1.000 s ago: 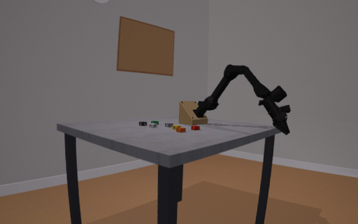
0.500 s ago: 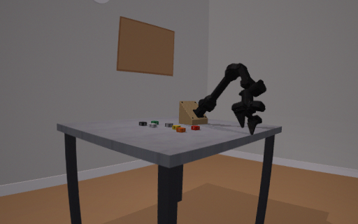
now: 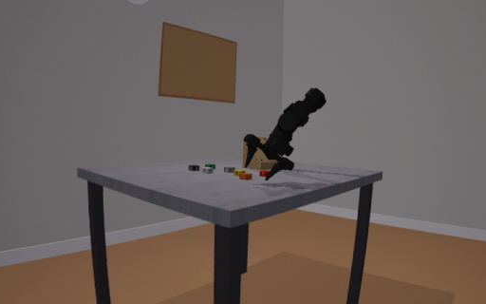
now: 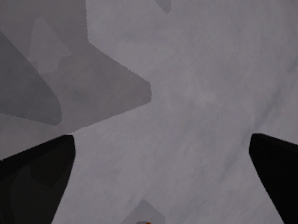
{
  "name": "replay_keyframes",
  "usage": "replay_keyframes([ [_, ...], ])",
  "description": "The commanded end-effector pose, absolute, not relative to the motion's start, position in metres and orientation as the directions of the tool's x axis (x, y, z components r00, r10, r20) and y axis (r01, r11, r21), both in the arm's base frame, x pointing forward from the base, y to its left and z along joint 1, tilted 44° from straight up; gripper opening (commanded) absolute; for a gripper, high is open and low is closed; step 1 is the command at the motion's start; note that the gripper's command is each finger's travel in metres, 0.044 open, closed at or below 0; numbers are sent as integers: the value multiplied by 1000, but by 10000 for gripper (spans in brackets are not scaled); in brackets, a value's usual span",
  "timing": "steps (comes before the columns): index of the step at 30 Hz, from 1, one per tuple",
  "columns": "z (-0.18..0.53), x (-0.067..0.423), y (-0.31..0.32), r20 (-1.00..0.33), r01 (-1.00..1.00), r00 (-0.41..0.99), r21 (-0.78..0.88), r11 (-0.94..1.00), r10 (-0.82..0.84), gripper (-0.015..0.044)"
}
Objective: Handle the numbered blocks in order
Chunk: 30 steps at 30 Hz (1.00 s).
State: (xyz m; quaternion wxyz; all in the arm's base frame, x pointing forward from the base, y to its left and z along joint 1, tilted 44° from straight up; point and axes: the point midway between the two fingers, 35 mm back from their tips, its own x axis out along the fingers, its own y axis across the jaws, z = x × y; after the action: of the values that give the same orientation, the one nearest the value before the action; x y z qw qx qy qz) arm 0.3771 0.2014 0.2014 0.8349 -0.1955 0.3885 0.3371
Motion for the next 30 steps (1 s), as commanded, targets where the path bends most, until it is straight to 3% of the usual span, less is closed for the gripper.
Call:
replay_keyframes([
  [1,159,396,149,-855,-697,388,-28,716,345,400],
  [9,89,401,44,-931,-625,198,120,772,306,400],
  [18,26,365,-60,-911,-475,21,353,806,411,400],
  [30,-14,279,-154,-740,-99,0,670,736,673,400],
])
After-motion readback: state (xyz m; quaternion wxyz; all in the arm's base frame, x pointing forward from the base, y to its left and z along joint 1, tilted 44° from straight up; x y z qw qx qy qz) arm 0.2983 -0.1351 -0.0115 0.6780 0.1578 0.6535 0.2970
